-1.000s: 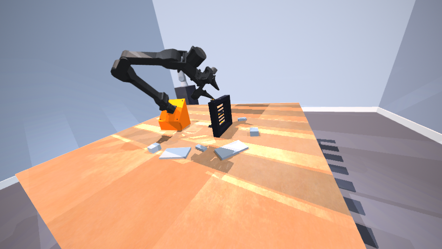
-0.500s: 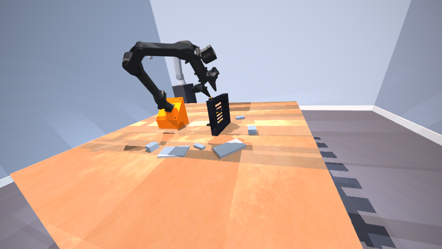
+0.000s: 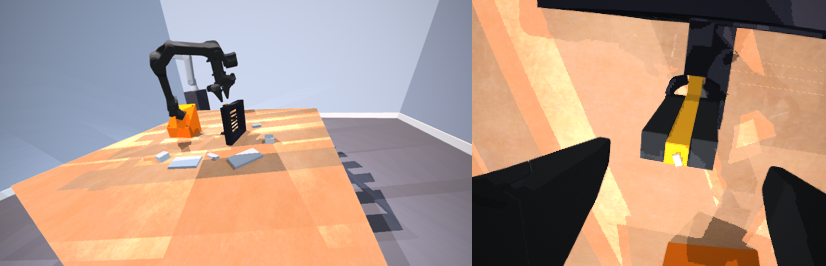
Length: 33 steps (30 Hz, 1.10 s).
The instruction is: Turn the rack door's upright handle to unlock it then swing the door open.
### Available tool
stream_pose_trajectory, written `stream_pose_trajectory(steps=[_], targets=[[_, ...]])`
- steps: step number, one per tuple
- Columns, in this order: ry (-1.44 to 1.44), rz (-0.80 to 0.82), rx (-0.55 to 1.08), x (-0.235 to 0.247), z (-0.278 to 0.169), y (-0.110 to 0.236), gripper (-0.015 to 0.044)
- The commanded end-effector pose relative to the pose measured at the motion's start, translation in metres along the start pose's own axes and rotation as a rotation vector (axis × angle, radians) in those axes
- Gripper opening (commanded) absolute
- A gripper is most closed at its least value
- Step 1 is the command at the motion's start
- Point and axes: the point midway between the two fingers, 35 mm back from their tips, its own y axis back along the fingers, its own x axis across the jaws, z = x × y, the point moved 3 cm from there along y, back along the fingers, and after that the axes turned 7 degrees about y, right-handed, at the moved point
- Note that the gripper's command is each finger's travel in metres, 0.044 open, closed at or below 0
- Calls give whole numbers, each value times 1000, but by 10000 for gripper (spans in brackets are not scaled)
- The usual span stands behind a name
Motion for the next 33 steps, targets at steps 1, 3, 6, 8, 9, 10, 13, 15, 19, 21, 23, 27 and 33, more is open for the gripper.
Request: stream_pose_trajectory(steps=[1,3,6,8,9,10,13,15,19,21,23,27,33], targets=[[45,-80,22,10,-4,-1,281],[62,-106,27,13,-5,0,281],[64,-109,28,14,-5,0,281],[64,-109,28,14,-5,-1,281],[64,-109,28,14,-5,-3,281],[64,-109,28,14,-5,-4,281],[64,-109,28,13,-5,-9,281],[64,-109,27,13,-4,-13,281],[64,-109,27,13,-4,-19,281],[64,-108,27,12,-4,-22,281],[64,-108,27,12,-4,-26,281],[64,-109,27,11,-4,-32,281],[64,-109,27,10,-4,-42,281]])
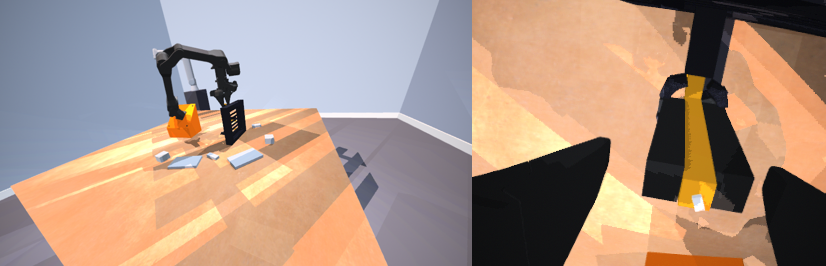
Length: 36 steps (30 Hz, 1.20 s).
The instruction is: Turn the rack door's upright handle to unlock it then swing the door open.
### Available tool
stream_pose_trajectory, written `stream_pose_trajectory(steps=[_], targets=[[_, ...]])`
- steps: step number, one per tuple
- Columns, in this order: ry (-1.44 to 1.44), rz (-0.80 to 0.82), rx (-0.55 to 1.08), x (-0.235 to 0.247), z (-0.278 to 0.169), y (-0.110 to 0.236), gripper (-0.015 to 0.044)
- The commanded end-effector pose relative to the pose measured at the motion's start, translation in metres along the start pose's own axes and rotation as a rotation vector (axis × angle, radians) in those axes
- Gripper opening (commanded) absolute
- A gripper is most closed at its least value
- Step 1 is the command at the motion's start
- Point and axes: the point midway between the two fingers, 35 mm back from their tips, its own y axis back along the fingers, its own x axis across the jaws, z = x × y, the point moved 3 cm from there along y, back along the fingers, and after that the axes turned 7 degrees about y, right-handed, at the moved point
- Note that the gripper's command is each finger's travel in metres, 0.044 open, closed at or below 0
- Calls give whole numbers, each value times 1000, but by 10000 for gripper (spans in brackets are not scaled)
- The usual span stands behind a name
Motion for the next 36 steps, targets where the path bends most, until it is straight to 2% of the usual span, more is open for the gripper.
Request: stream_pose_trajectory(steps=[1,19,25,36], targets=[[4,-7,1,-1,0,-8,281],[4,-9,1,-3,-2,-34,281],[4,-9,1,-3,-2,-34,123],[4,-9,1,-3,-2,-34,50]])
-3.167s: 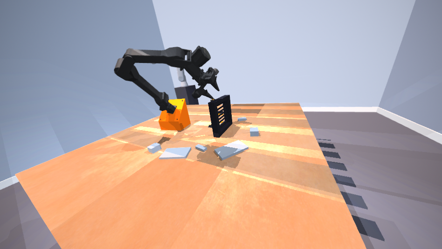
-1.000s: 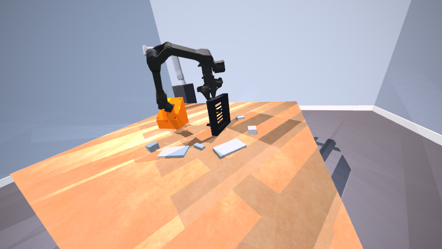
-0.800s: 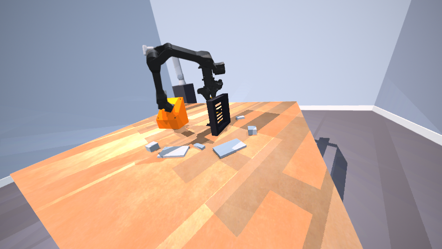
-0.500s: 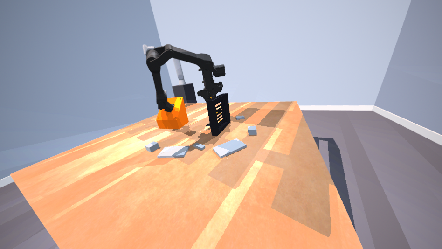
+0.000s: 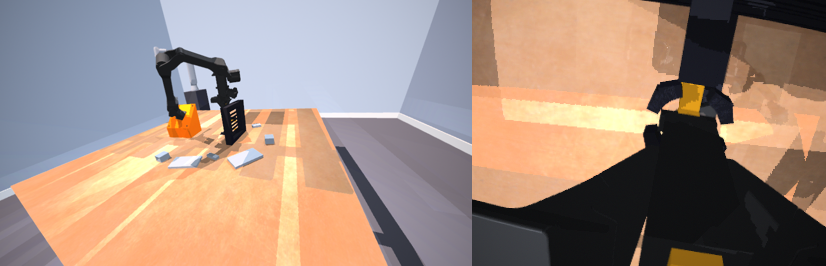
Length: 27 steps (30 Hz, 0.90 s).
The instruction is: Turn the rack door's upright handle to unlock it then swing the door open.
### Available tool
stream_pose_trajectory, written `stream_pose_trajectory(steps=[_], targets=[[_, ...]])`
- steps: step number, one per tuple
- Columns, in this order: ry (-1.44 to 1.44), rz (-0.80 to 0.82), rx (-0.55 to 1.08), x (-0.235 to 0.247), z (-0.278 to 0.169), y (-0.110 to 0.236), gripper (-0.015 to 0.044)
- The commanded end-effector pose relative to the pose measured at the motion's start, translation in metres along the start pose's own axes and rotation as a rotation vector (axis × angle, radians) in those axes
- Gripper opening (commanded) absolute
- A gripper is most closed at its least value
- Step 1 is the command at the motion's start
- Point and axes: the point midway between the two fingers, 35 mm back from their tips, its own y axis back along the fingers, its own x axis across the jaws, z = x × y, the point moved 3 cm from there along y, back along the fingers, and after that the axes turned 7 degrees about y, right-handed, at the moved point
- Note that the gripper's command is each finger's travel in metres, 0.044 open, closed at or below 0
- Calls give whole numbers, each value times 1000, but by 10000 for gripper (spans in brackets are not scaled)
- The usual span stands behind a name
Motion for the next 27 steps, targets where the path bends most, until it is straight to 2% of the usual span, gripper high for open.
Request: stream_pose_trajectory(steps=[1,6,11,27], targets=[[1,1,-2,0,0,0,43],[1,1,-2,0,0,0,10],[34,1,-2,0,0,0,9],[813,0,-3,0,0,0,9]])
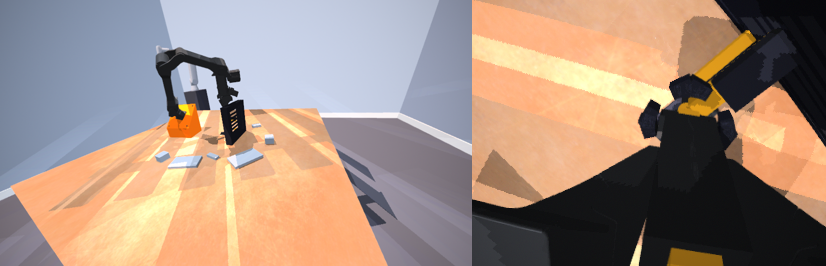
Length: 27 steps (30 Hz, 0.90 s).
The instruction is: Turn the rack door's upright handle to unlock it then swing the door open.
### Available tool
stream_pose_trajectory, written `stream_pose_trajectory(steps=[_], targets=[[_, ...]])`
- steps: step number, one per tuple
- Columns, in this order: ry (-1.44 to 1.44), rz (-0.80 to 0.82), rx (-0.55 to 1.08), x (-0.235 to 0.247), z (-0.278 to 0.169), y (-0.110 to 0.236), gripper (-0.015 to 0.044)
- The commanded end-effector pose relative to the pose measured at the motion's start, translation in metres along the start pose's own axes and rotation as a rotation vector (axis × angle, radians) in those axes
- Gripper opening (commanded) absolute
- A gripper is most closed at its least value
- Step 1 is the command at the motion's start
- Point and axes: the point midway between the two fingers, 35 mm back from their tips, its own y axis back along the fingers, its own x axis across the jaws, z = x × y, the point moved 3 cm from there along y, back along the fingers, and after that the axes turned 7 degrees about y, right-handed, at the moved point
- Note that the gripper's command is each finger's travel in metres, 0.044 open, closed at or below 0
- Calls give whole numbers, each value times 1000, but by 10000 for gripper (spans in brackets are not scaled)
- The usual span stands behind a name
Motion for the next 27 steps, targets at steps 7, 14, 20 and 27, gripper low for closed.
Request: stream_pose_trajectory(steps=[7,14,20,27], targets=[[473,-1,-3,0,0,0,9],[818,-2,-3,0,0,0,9],[1114,-2,-2,0,0,0,9],[1236,-2,-2,0,0,0,9]])
